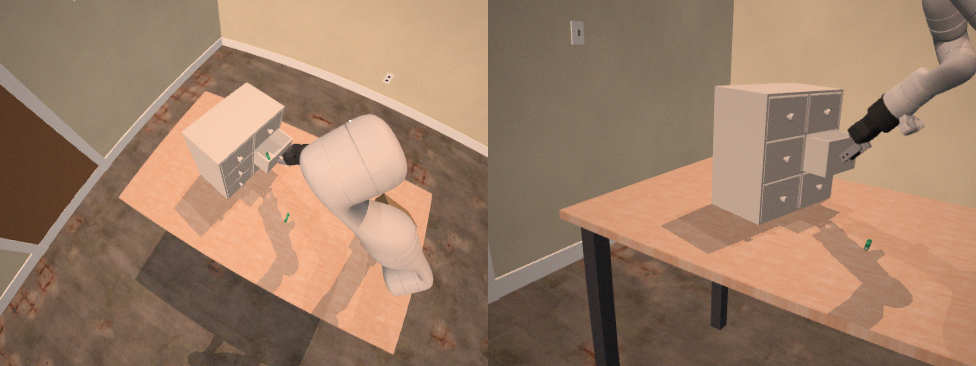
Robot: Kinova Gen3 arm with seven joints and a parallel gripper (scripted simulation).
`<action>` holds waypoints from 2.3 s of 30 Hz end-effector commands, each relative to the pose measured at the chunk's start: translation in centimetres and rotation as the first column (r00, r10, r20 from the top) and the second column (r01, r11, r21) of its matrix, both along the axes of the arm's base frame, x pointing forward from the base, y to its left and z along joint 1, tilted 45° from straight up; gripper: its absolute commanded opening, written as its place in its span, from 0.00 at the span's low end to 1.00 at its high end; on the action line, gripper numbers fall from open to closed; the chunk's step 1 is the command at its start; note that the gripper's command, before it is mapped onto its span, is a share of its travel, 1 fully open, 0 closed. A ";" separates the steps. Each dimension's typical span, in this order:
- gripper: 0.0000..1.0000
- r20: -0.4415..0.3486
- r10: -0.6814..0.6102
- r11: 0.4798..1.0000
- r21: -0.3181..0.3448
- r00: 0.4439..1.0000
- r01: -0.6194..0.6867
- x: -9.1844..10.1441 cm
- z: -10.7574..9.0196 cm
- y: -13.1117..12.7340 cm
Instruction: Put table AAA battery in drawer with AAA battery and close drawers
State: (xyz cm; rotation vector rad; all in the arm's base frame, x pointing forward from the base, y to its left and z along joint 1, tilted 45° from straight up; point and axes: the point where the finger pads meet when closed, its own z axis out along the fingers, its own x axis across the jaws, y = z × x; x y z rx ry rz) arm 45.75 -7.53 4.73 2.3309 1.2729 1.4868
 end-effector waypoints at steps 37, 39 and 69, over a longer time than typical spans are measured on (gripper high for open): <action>0.67 0.001 -0.001 1.000 -0.001 1.000 0.001 -4.9 0.2 1.0; 0.67 0.001 -0.001 1.000 -0.001 1.000 0.001 -4.9 0.2 1.0; 0.67 -0.010 0.012 1.000 0.009 1.000 -0.012 -10.0 1.7 0.8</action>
